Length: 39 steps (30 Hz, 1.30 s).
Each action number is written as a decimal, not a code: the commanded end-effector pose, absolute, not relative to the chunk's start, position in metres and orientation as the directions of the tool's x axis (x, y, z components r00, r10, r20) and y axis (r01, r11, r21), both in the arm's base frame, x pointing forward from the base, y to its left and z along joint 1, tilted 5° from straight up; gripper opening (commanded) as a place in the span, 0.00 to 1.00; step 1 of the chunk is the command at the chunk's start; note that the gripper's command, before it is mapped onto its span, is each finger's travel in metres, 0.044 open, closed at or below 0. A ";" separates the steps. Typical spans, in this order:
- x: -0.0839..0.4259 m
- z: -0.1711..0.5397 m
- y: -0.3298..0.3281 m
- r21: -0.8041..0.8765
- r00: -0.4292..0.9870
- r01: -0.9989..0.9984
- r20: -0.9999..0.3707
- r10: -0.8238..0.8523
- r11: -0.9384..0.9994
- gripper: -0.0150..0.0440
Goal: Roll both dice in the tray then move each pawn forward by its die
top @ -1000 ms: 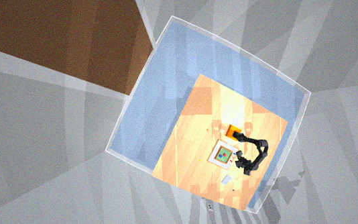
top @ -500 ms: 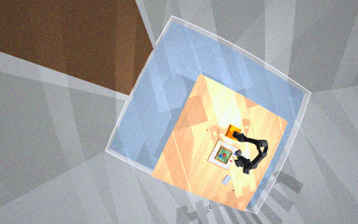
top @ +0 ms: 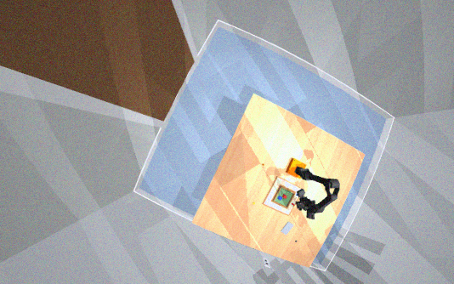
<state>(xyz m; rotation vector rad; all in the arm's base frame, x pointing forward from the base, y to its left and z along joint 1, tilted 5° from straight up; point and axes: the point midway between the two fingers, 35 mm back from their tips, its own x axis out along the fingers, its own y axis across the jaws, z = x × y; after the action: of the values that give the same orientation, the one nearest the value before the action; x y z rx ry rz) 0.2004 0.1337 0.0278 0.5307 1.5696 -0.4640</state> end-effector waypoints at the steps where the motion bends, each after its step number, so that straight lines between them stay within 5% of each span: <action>1: 0.198 0.019 0.133 0.014 -0.049 0.594 -0.997 0.054 0.805 0.59; 9: 0.197 0.009 0.133 0.014 -0.049 0.594 -0.997 0.054 0.804 0.59; 15: 0.197 0.009 0.133 0.014 -0.049 0.594 -0.997 0.054 0.804 0.33; 21: 0.197 0.009 0.133 0.014 -0.049 0.594 -0.997 0.054 0.804 0.26; 39: 0.209 0.082 0.135 0.015 -0.048 0.594 -0.997 0.054 0.804 0.25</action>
<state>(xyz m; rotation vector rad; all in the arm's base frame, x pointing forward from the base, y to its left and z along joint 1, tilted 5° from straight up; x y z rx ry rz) 0.2076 0.1353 0.0625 0.5309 1.5755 -0.4778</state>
